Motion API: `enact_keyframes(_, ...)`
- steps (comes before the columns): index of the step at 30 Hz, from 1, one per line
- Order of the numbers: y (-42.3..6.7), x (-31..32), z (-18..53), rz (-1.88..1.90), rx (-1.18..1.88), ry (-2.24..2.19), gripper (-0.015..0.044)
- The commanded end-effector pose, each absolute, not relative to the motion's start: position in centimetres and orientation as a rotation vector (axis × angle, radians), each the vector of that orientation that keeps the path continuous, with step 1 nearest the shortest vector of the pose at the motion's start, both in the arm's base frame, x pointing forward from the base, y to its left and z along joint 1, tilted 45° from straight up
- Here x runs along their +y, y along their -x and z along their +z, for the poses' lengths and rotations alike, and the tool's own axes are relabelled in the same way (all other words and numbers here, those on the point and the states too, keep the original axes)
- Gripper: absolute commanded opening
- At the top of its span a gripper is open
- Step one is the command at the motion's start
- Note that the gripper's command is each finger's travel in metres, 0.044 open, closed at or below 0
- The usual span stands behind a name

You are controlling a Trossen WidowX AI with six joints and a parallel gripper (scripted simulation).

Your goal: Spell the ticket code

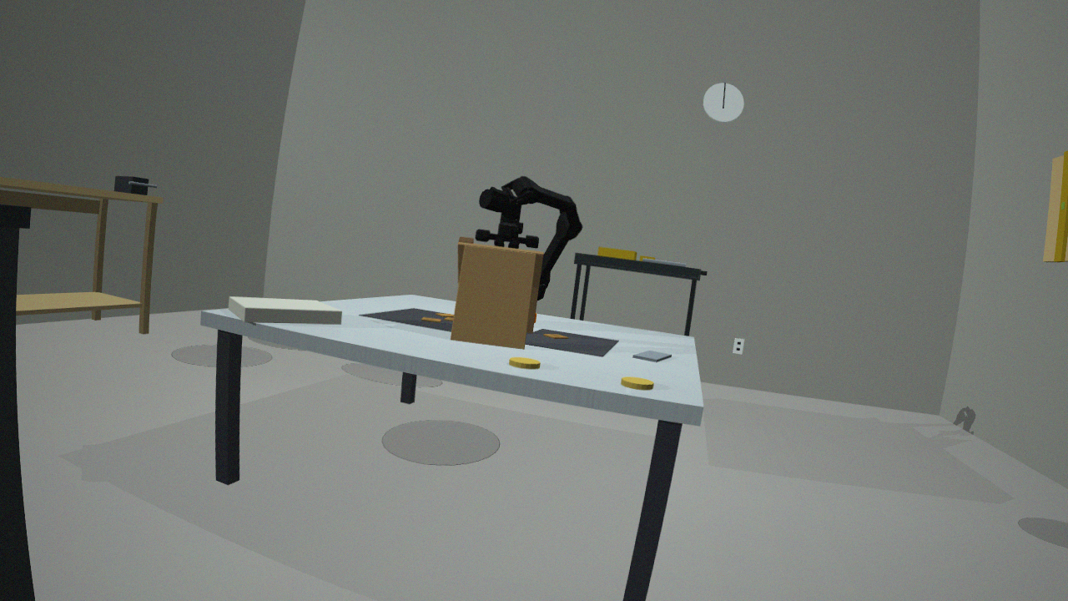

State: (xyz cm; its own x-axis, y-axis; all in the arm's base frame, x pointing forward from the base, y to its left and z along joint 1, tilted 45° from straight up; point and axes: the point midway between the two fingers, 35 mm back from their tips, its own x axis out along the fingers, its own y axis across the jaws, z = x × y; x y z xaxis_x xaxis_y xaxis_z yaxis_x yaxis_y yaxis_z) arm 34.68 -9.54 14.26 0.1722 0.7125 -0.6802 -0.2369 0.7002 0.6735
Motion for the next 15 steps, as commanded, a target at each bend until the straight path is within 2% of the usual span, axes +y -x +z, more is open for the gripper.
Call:
enact_keyframes(1, -34.90, -9.33, 14.19, 0.715, 1.231, -0.464, 0.0000)
enact_keyframes(15, -35.42, -8.87, 13.93, 0.711, 1.239, -0.479, 0.0000)
